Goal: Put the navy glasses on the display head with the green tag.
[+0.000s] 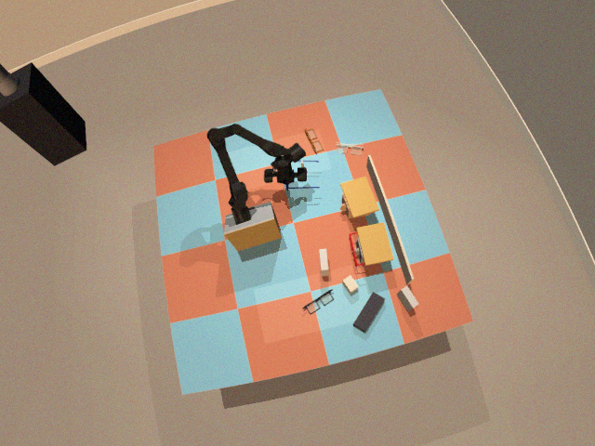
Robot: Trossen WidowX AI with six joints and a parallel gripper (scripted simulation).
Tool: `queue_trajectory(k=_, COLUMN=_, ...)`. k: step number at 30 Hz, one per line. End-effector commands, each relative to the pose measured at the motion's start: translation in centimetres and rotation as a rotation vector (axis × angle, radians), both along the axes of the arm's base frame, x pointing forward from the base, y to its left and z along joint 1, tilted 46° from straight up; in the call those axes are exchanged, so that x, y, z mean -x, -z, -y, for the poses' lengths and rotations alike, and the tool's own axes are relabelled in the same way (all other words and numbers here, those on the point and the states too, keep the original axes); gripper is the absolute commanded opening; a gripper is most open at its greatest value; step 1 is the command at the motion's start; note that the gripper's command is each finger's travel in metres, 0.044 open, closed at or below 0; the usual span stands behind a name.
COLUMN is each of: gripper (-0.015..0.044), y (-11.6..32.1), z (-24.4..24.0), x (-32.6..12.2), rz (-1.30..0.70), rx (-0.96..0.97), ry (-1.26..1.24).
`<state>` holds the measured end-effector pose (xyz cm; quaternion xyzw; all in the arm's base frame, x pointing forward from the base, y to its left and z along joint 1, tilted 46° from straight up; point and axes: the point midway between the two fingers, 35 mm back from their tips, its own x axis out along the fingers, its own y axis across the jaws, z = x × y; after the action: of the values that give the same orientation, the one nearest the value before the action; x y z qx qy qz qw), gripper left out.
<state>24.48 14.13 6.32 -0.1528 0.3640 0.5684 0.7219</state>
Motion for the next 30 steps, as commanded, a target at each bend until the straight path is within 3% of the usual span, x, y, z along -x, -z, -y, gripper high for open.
queue_trajectory(k=1, gripper=0.0, y=0.26, z=0.18, x=0.27, rz=0.0, rx=-0.004, ry=-0.003)
queue_trajectory(k=30, gripper=0.0, y=-0.42, z=-0.31, x=-0.03, rz=0.001, rx=-0.004, ry=-0.003)
